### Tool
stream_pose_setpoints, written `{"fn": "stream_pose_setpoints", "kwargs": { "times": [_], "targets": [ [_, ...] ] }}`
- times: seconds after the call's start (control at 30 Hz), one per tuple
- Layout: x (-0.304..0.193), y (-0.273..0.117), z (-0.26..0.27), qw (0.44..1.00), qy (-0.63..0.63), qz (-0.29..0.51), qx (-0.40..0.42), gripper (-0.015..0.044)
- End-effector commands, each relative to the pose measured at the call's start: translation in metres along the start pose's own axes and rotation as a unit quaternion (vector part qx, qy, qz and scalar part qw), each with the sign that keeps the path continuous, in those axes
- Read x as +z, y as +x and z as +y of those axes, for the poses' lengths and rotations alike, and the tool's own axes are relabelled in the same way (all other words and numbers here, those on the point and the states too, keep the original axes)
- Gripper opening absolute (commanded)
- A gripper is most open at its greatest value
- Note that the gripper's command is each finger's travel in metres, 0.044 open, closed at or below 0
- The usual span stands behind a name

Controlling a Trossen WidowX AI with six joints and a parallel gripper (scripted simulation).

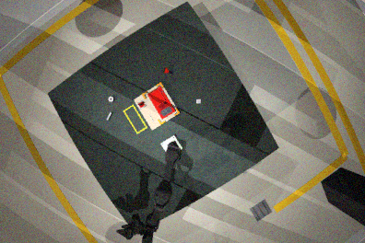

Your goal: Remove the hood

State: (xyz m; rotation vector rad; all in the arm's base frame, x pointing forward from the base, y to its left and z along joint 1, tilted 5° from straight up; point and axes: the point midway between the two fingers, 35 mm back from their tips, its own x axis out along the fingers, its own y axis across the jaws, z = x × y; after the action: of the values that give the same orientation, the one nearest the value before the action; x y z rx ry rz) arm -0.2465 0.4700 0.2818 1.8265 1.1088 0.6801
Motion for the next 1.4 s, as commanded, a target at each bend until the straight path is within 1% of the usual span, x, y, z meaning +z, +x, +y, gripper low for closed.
{"fn": "stream_pose_setpoints", "kwargs": {
  "times": [0.0, 0.17, 0.37, 0.53, 0.7, 0.87, 1.03, 1.2, 1.37],
  "targets": [
    [0.033, 0.048, 0.006, 0.997, -0.073, -0.016, -0.011, 0.0440],
    [0.093, 0.113, 0.020, 0.978, -0.195, -0.069, -0.030, 0.0440],
    [0.177, 0.170, 0.043, 0.934, -0.322, -0.132, -0.075, 0.0440],
    [0.257, 0.201, 0.065, 0.885, -0.408, -0.181, -0.134, 0.0440],
    [0.341, 0.216, 0.090, 0.826, -0.476, -0.222, -0.205, 0.0440],
    [0.426, 0.216, 0.115, 0.762, -0.526, -0.250, -0.285, 0.0440],
    [0.510, 0.198, 0.138, 0.697, -0.553, -0.261, -0.375, 0.0440],
    [0.588, 0.162, 0.158, 0.638, -0.557, -0.252, -0.468, 0.0440],
    [0.658, 0.109, 0.176, 0.590, -0.539, -0.226, -0.558, 0.0440]
  ]
}}
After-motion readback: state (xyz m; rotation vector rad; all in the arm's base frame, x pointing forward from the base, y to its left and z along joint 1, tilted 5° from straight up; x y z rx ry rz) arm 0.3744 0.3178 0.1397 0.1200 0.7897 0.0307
